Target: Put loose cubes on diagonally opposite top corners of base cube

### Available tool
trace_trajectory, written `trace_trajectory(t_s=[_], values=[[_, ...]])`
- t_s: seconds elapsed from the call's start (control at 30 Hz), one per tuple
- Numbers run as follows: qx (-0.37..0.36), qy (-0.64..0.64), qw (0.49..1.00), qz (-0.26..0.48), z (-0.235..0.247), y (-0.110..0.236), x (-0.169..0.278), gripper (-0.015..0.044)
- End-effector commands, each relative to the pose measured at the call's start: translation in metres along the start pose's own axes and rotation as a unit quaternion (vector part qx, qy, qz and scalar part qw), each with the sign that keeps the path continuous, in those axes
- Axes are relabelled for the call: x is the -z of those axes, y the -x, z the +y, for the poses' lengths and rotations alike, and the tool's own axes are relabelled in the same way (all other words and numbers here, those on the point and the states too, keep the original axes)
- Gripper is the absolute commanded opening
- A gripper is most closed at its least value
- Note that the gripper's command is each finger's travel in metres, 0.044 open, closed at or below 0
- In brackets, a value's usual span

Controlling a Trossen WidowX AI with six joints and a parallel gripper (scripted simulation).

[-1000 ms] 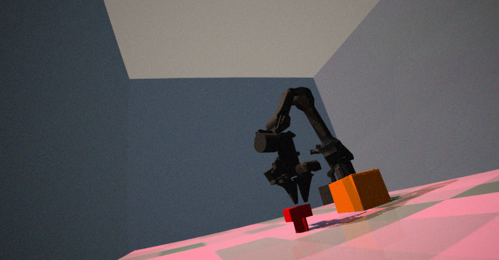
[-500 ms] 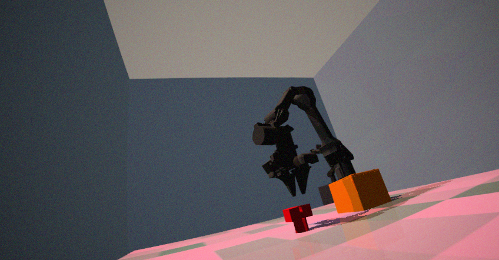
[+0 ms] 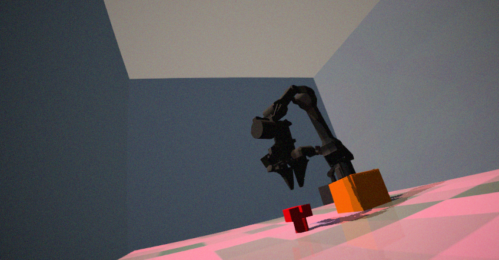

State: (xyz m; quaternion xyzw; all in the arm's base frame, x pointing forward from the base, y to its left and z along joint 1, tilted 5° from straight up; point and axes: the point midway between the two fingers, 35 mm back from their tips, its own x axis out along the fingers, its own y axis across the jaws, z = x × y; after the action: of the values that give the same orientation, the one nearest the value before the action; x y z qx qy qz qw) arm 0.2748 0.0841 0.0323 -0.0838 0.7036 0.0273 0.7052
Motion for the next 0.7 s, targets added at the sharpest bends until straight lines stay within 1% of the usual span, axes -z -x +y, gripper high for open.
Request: trace_trajectory(t_s=[0.0, 0.17, 0.2, 0.33, 0.4, 0.6, 0.67], values=[[0.000, -0.001, 1.000, 0.000, 0.000, 0.005, 0.000, 0.0258], [0.000, 0.000, 1.000, 0.000, 0.000, 0.010, 0.000, 0.0389], [0.000, 0.000, 1.000, 0.000, 0.000, 0.011, 0.000, 0.0400], [0.000, 0.000, 1.000, 0.000, 0.000, 0.012, 0.000, 0.0400], [-0.001, 0.001, 1.000, 0.000, 0.010, 0.010, -0.001, 0.0400], [-0.005, 0.001, 1.000, 0.001, 0.100, 0.013, 0.005, 0.0400], [-0.005, 0.001, 1.000, 0.001, 0.121, 0.013, 0.010, 0.0400]])
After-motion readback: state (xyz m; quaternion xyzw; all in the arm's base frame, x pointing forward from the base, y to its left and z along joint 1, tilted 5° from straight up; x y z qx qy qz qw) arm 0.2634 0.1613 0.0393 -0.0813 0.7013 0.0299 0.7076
